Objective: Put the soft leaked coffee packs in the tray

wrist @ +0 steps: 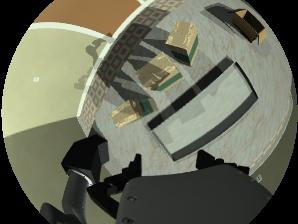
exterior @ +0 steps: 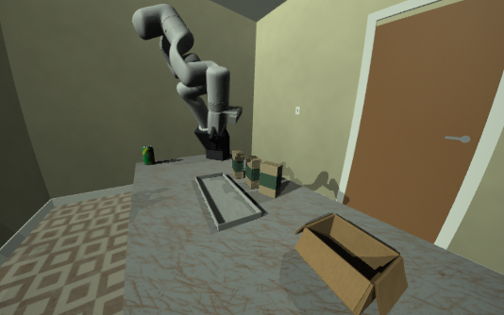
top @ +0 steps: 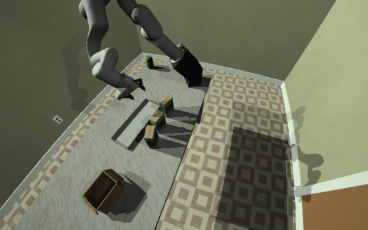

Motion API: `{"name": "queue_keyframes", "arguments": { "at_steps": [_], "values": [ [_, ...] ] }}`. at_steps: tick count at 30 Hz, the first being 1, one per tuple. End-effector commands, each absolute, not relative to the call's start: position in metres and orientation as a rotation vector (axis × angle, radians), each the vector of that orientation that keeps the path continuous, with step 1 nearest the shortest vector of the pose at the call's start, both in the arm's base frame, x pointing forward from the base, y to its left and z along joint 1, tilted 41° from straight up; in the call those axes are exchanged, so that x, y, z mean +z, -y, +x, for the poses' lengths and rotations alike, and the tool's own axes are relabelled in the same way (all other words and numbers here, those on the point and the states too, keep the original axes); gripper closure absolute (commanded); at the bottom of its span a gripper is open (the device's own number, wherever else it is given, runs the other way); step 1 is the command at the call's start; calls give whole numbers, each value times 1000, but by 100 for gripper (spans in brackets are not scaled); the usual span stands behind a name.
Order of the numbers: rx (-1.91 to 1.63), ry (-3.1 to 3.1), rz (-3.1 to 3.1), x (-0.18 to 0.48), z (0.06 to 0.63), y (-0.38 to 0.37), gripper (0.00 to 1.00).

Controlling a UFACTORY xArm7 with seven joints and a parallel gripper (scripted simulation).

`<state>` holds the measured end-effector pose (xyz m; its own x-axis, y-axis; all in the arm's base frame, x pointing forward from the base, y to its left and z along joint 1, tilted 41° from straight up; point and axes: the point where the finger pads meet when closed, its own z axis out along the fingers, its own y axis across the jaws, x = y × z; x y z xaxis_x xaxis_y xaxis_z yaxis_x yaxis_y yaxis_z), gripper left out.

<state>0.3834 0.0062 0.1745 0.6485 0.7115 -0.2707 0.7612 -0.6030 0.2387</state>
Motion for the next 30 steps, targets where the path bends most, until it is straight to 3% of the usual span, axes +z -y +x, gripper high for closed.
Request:
{"name": "queue_keyframes", "arguments": {
  "at_steps": [1,30],
  "values": [
    [-234,-1330,2409,166,383,-10,0],
    [-418,-2038,1593,119,370,-38,0]
  ]
}}
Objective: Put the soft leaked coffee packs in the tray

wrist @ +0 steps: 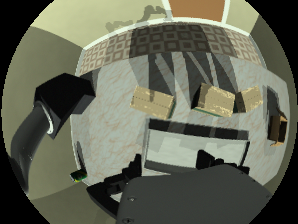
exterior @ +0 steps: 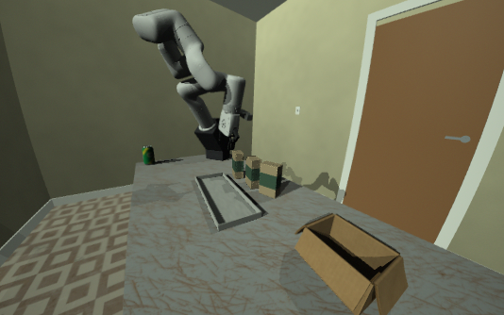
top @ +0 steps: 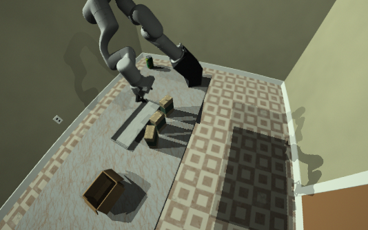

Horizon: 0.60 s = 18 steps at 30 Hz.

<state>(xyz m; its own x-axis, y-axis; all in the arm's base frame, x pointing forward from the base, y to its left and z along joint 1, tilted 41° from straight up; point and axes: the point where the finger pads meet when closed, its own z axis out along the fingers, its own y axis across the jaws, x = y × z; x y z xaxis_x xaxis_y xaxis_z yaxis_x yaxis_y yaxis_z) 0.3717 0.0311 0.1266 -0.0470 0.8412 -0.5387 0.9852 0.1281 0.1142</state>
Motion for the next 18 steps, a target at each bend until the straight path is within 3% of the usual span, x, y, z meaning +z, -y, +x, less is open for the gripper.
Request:
{"name": "queue_keyframes", "arguments": {
  "at_steps": [1,18],
  "values": [
    [-424,-2058,1559,118,369,-39,0],
    [-516,-2329,1010,91,355,-62,0]
  ]
}}
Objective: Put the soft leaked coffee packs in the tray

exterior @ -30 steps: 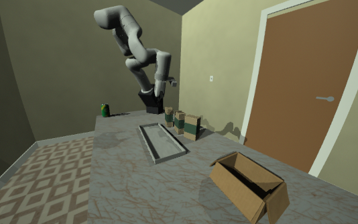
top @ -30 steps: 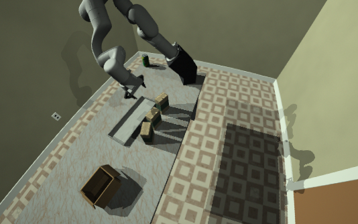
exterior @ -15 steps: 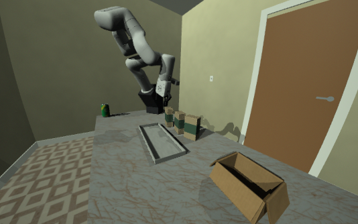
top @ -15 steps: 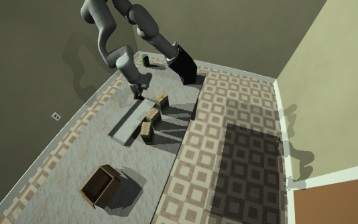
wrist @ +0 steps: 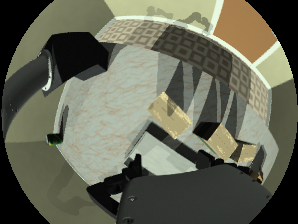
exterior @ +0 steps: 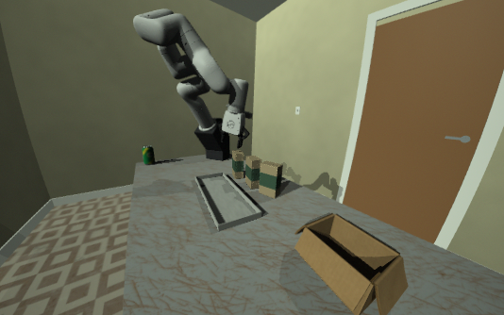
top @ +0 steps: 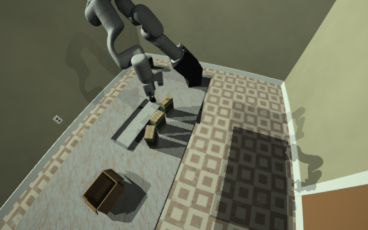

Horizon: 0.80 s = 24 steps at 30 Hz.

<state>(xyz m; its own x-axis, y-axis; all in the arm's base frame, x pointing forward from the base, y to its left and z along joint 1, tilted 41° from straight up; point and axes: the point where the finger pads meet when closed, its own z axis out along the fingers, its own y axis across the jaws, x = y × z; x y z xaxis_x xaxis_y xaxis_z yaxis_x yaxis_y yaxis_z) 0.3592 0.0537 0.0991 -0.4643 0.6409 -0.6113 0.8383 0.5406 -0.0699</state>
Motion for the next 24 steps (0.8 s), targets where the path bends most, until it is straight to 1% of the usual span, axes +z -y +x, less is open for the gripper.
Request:
{"name": "queue_keyframes", "arguments": {
  "at_steps": [1,19,24],
  "values": [
    [-517,-2331,1004,91,355,-62,0],
    [-600,-2506,356,62,331,-89,0],
    [-609,-2519,268,58,327,-93,0]
  ]
}}
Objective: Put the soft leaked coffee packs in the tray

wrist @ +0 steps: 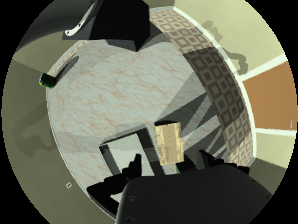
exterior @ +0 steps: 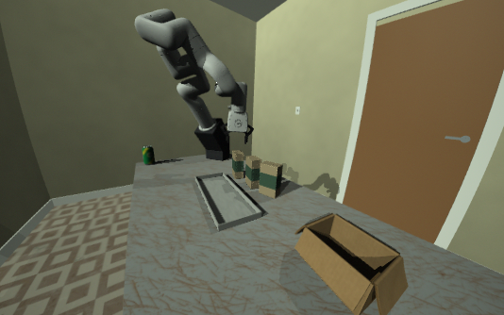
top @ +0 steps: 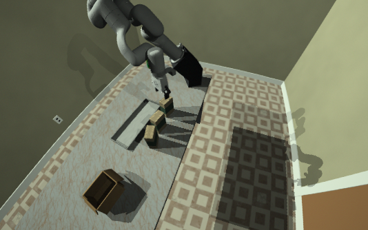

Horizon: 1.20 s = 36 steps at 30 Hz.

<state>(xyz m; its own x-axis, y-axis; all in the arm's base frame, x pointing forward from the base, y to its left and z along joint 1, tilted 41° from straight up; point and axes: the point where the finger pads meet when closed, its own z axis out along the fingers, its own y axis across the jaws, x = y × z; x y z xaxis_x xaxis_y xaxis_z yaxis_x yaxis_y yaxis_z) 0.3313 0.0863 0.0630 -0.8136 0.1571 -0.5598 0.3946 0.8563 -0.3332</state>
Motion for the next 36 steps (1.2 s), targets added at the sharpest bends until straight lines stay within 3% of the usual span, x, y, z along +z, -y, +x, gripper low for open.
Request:
{"name": "queue_keyframes", "arguments": {
  "at_steps": [1,26,27,36],
  "values": [
    [-612,-2523,240,57,325,-94,0],
    [-616,-2527,200,55,323,-95,0],
    [-616,-2527,200,55,323,-95,17],
    [-616,-2527,200,55,323,-95,17]
  ]
}}
